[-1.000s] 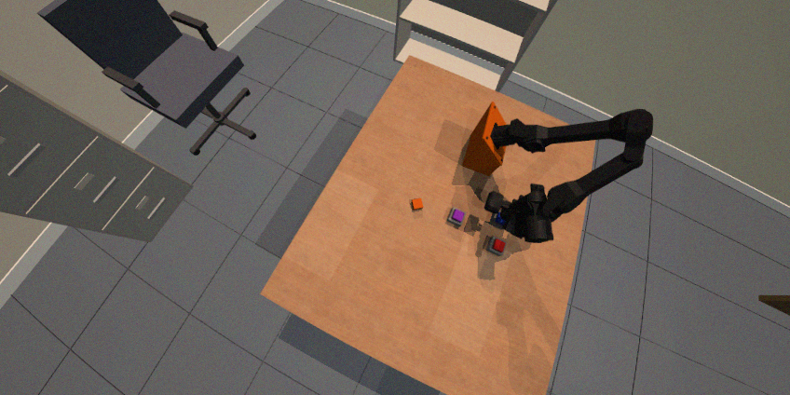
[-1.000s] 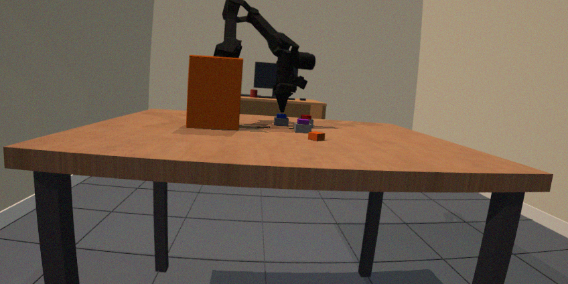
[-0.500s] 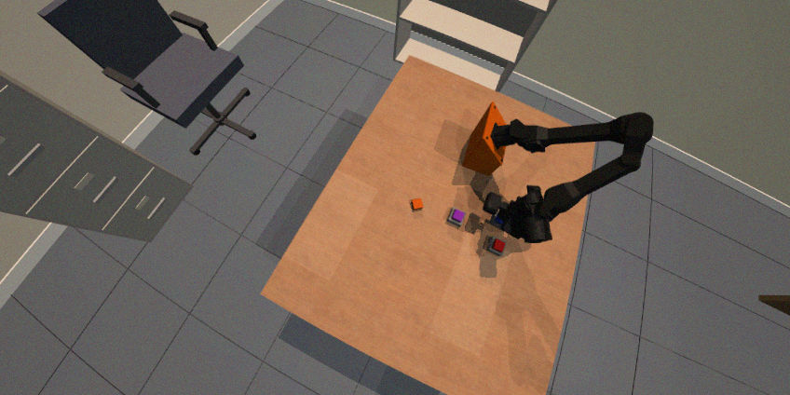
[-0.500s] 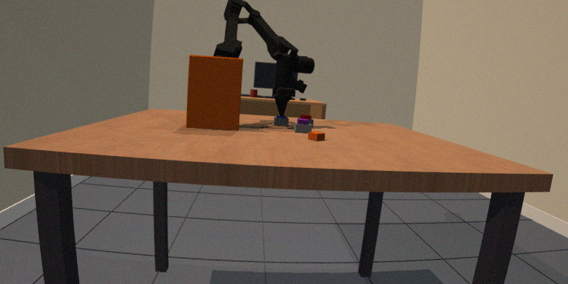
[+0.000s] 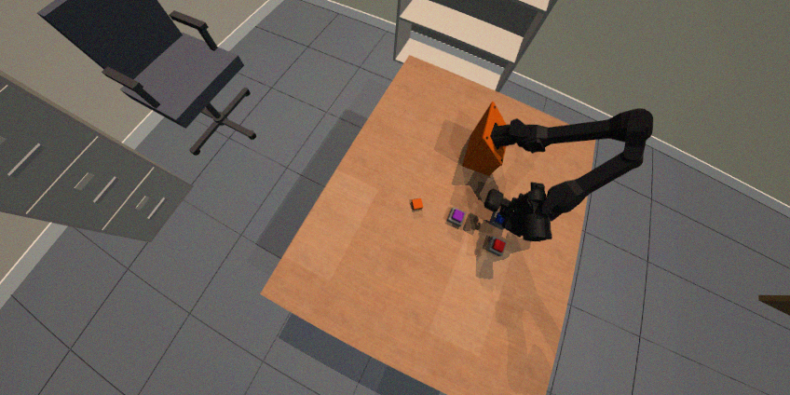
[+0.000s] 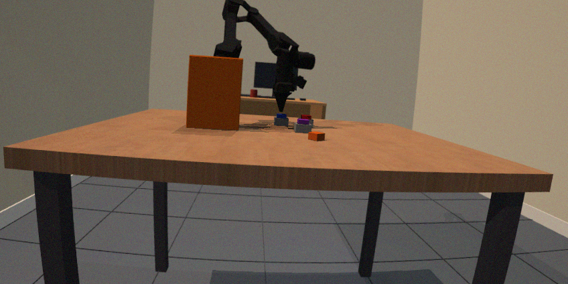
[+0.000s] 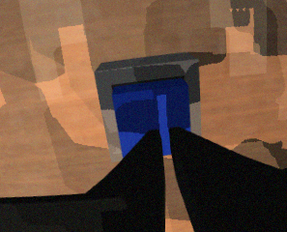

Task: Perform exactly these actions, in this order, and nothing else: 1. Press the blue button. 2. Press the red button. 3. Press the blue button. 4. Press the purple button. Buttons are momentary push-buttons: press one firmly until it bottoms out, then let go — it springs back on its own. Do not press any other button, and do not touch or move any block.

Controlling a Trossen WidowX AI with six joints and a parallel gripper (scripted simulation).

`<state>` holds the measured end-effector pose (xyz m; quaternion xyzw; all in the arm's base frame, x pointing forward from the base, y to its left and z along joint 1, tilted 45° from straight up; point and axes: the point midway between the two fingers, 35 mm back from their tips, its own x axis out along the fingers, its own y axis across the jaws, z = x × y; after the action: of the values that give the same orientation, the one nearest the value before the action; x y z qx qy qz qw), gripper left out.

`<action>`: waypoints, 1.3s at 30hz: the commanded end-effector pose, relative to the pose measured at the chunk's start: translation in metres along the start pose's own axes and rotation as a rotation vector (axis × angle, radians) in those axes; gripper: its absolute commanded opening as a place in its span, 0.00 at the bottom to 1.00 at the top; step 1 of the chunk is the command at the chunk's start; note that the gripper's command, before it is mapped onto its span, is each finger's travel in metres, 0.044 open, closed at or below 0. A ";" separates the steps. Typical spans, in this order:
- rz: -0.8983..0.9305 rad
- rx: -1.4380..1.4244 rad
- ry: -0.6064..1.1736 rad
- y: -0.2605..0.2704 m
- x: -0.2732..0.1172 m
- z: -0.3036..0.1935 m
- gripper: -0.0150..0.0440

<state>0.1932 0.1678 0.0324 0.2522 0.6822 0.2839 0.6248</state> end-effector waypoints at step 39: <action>-0.006 -0.012 -0.014 -0.140 -0.069 0.061 0.29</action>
<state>0.2600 0.0214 -0.0113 0.2512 0.6782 0.2836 0.6297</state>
